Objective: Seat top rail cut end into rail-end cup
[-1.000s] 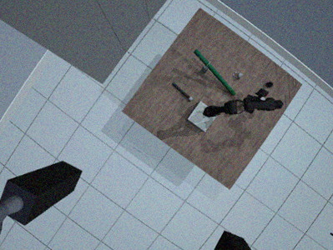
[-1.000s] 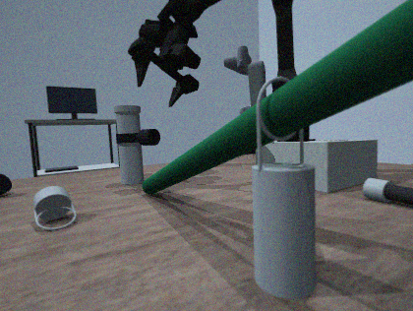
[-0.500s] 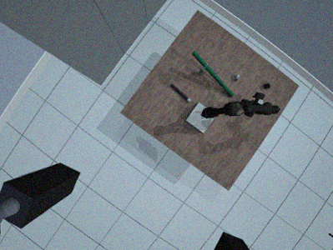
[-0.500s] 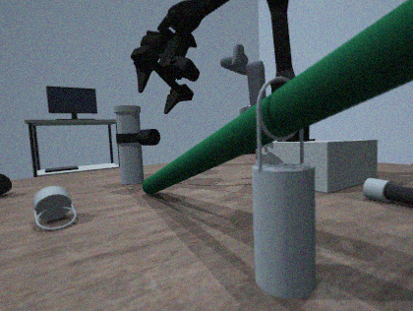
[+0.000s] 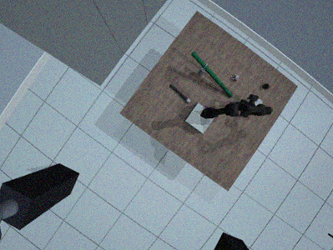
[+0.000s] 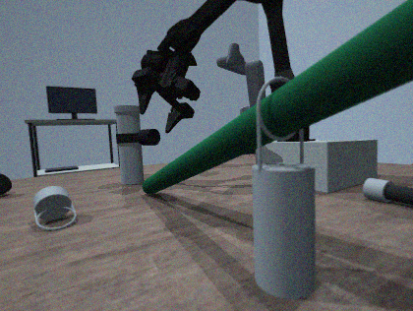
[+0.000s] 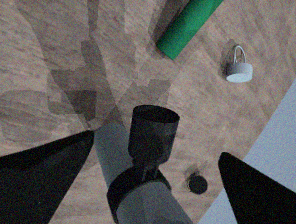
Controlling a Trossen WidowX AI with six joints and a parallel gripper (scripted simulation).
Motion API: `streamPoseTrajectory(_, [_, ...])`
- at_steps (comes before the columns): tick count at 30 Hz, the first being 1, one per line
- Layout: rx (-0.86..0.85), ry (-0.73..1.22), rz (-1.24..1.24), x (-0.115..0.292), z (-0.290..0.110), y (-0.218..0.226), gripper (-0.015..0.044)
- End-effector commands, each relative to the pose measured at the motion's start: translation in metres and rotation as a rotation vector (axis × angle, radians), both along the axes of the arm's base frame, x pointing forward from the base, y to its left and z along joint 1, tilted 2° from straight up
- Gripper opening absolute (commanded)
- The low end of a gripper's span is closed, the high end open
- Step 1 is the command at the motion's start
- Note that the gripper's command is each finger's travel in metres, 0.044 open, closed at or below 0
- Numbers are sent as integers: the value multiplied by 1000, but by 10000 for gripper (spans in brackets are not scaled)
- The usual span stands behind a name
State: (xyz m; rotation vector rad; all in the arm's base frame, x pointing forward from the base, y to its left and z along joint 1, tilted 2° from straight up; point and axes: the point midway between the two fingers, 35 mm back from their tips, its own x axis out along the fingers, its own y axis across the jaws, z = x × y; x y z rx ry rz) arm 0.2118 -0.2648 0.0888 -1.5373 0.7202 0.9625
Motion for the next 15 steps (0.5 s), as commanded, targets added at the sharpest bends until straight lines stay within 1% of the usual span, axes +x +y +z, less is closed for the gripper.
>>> streamPoseTrajectory(1, [16, 4, 0, 2, -10, 2, 440])
streamPoseTrajectory(15, [16, 4, 0, 14, -31, 3, 440])
